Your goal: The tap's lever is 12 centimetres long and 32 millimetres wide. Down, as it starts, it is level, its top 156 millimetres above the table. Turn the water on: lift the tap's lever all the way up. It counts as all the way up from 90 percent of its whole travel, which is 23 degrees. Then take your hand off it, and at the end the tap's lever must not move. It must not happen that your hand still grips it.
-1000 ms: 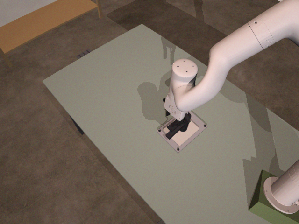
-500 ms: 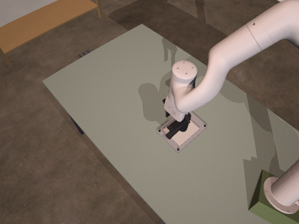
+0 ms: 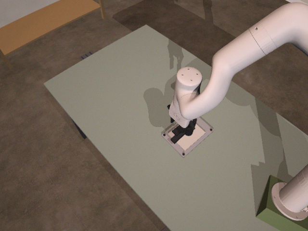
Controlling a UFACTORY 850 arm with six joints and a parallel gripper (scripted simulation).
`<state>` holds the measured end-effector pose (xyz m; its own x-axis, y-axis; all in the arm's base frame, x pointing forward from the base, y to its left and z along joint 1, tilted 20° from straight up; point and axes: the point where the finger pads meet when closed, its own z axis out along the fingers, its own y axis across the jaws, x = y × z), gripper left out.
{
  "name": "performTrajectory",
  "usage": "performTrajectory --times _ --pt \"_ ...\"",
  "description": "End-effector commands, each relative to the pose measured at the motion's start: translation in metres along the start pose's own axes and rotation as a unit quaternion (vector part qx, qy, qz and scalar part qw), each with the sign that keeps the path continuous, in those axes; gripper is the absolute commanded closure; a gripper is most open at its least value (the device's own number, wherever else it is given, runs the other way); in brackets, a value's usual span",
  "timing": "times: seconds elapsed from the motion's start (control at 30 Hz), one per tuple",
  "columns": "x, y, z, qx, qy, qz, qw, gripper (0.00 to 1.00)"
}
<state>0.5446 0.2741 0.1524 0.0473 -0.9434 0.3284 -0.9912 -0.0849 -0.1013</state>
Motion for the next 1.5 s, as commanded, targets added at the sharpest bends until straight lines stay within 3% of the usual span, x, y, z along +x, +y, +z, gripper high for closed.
performTrajectory --times 0.0,0.53,1.47 --pt "0.000 -0.001 0.006 0.001 -0.001 0.000 1.000 0.29" --pt "0.000 -0.001 0.026 0.001 -0.001 0.000 1.000 0.29" --pt "0.000 -0.001 0.028 0.001 -0.001 0.000 1.000 0.29"
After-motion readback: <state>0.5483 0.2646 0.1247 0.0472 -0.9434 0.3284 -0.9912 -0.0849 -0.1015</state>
